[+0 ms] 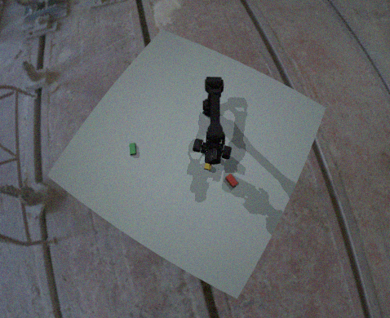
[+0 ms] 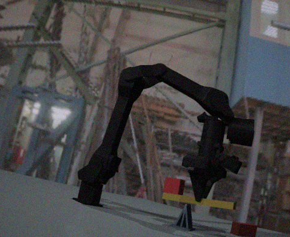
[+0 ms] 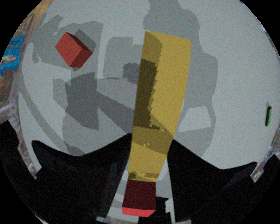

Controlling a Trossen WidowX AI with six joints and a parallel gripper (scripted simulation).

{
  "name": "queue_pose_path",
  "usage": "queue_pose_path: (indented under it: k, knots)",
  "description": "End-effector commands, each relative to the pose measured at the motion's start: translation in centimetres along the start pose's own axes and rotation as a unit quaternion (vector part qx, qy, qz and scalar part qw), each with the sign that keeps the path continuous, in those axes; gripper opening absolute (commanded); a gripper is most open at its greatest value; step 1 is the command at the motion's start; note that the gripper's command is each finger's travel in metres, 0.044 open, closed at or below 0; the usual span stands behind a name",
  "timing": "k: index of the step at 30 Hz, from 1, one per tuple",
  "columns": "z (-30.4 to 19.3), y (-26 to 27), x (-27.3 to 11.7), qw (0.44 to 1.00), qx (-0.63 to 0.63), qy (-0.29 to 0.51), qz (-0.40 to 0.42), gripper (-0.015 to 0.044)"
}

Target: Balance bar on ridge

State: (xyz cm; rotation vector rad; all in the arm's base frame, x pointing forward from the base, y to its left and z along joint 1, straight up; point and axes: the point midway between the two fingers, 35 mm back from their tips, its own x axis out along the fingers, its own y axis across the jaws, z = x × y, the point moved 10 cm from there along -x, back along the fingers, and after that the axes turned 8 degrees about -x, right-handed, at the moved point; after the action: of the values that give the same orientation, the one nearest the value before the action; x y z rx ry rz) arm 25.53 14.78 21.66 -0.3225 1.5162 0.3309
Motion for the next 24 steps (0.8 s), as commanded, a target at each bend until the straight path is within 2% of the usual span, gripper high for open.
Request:
queue_pose_path:
  k: [1, 24]
  knots:
    - [0.00, 0.03, 0.08, 1.000, 0.002, 0.001, 0.002, 0.0000]
    - [-0.01, 0.03, 0.28, 1.000, 0.002, 0.001, 0.002, 0.0000]
